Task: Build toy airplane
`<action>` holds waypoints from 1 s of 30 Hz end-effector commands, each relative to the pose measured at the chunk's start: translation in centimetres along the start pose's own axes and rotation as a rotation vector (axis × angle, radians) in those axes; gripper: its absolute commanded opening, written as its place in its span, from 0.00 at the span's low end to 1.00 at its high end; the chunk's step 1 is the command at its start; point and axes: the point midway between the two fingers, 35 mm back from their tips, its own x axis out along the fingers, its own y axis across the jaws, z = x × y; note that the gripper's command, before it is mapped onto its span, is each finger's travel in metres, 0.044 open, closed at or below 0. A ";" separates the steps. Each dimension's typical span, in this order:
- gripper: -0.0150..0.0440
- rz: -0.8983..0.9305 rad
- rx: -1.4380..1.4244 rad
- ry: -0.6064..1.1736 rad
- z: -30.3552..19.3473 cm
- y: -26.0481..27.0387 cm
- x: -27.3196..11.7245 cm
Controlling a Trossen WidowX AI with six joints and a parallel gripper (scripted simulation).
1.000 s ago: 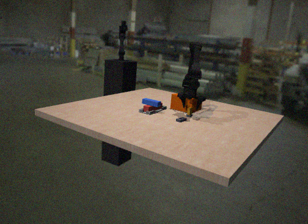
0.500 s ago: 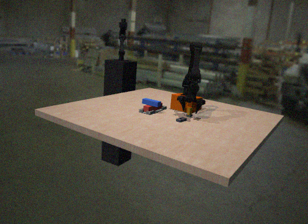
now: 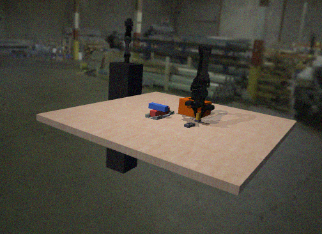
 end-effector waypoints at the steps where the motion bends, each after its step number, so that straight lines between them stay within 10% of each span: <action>1: 0.33 0.000 0.004 0.006 -0.1 0.0 0.1; 30: 0.25 -0.005 -0.018 0.009 0.7 0.5 -5.5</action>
